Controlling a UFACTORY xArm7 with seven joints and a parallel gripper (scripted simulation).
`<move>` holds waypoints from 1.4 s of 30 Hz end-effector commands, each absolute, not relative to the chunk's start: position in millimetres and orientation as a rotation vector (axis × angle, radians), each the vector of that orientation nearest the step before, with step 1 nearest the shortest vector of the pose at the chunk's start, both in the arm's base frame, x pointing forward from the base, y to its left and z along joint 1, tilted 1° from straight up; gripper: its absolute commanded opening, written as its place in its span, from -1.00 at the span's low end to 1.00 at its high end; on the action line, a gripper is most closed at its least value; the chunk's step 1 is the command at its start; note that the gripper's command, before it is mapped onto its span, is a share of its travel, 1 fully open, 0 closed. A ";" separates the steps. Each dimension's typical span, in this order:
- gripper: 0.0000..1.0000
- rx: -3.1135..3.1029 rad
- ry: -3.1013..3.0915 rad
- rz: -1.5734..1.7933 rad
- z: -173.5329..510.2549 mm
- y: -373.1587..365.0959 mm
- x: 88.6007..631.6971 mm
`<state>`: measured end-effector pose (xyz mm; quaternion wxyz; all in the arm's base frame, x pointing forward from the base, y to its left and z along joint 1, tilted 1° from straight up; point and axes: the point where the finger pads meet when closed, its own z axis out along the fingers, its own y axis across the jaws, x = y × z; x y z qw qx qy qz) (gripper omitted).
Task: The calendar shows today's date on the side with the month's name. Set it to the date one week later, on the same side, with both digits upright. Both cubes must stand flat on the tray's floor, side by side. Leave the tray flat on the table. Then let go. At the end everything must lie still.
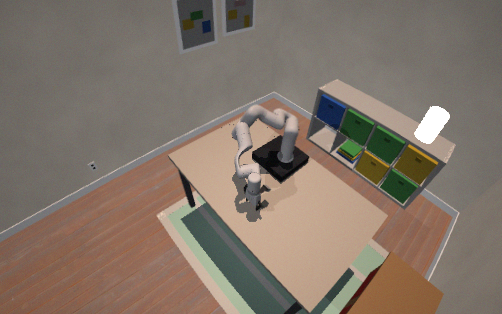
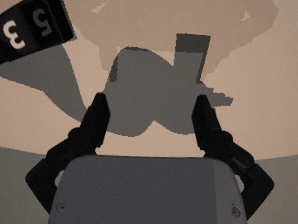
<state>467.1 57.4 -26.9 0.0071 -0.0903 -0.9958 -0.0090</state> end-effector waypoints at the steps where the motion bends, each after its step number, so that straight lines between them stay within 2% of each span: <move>1: 1.00 -0.282 -3.118 -0.030 -25.3 57.8 468.4; 23: 1.00 -0.282 -3.118 -0.030 -24.7 57.7 468.4; 42: 1.00 -0.355 -3.110 -0.029 3.7 56.3 468.6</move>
